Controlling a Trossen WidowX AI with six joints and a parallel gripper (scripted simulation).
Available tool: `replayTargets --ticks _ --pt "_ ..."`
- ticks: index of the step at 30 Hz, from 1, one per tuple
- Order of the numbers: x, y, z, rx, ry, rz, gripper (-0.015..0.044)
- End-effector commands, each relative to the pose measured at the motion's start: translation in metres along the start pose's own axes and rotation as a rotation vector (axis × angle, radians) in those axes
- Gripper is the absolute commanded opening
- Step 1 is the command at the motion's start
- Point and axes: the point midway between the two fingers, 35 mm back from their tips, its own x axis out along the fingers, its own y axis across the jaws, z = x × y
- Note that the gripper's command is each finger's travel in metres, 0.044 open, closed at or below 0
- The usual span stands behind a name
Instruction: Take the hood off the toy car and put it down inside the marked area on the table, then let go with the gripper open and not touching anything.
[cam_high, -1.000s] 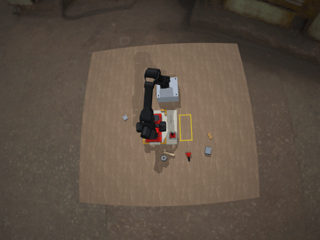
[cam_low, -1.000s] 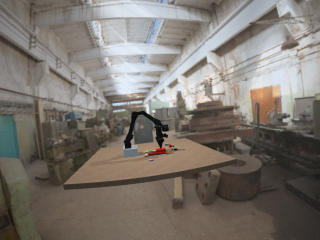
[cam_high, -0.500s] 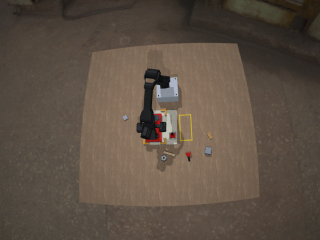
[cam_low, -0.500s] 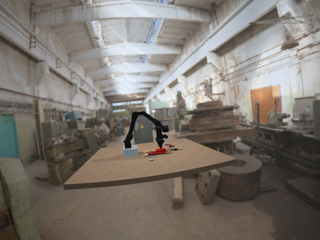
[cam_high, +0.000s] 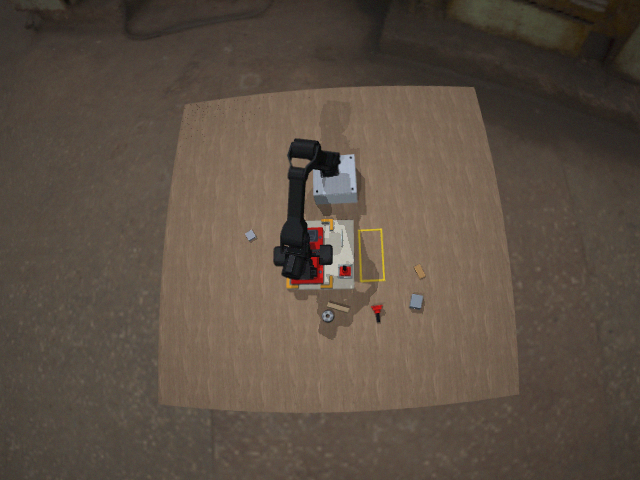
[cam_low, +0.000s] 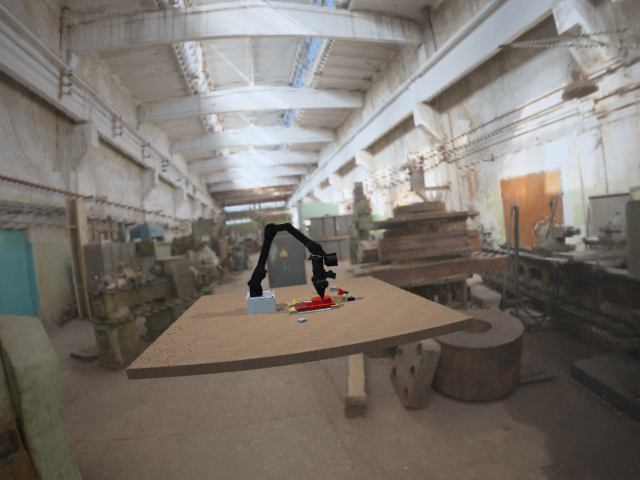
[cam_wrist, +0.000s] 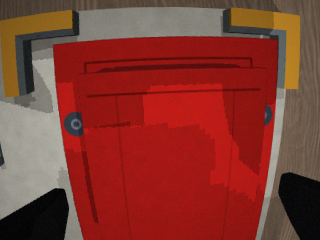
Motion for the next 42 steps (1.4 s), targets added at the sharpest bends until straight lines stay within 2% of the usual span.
replayTargets --ticks 1,39,42 --pt "0.002 -0.001 0.0 -0.003 0.002 -0.003 0.044" --pt "0.021 -0.001 -0.001 -0.003 0.002 -0.003 0.044" --pt "0.019 0.0 0.0 0.002 0.001 0.0 0.0361"
